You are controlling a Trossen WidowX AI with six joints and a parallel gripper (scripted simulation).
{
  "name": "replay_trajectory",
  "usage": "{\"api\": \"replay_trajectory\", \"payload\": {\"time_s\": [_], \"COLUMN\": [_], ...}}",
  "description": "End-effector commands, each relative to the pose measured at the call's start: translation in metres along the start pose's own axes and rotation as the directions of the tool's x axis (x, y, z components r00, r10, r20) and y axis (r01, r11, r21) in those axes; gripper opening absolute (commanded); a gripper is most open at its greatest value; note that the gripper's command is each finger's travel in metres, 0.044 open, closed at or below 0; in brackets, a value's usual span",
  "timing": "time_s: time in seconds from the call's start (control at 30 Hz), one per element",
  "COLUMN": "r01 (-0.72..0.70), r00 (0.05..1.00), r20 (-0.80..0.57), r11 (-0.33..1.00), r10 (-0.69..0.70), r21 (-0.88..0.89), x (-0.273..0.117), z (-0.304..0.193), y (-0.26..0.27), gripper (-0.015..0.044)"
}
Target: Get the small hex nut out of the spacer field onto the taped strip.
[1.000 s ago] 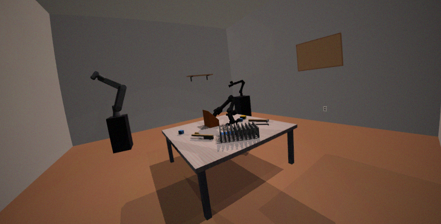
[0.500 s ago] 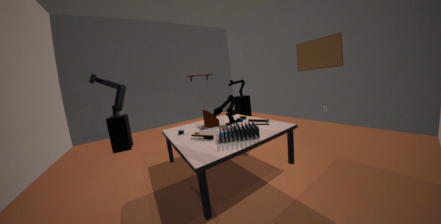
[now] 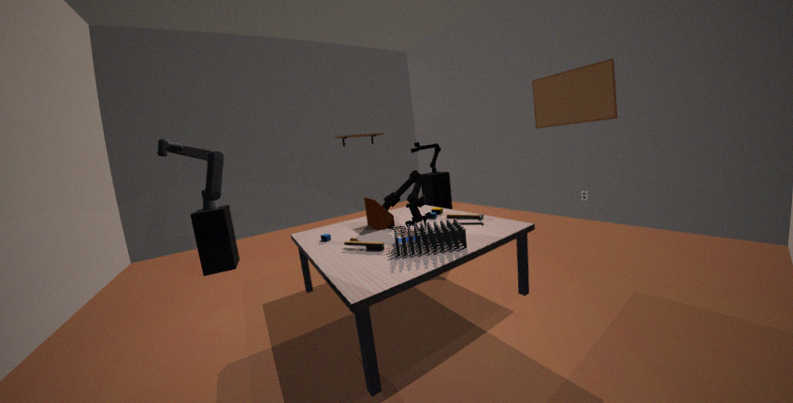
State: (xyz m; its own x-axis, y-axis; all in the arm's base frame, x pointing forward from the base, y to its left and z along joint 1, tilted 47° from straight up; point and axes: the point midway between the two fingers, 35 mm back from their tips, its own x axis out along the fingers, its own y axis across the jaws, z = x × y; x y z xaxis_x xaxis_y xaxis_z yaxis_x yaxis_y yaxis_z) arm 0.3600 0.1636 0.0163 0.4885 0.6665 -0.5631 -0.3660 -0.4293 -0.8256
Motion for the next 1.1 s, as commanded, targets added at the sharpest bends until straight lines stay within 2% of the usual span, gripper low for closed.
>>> {"api": "replay_trajectory", "payload": {"time_s": [0.0,1.07], "r01": [-0.002,-0.003], "r00": [1.0,1.0], "r20": [-0.007,-0.007], "r11": [1.0,1.0], "r10": [0.002,0.003], "r21": [0.003,0.004], "x": [-0.002,-0.012], "z": [0.002,0.021], "y": [0.001,0.001], "gripper": [0.0,0.0]}}
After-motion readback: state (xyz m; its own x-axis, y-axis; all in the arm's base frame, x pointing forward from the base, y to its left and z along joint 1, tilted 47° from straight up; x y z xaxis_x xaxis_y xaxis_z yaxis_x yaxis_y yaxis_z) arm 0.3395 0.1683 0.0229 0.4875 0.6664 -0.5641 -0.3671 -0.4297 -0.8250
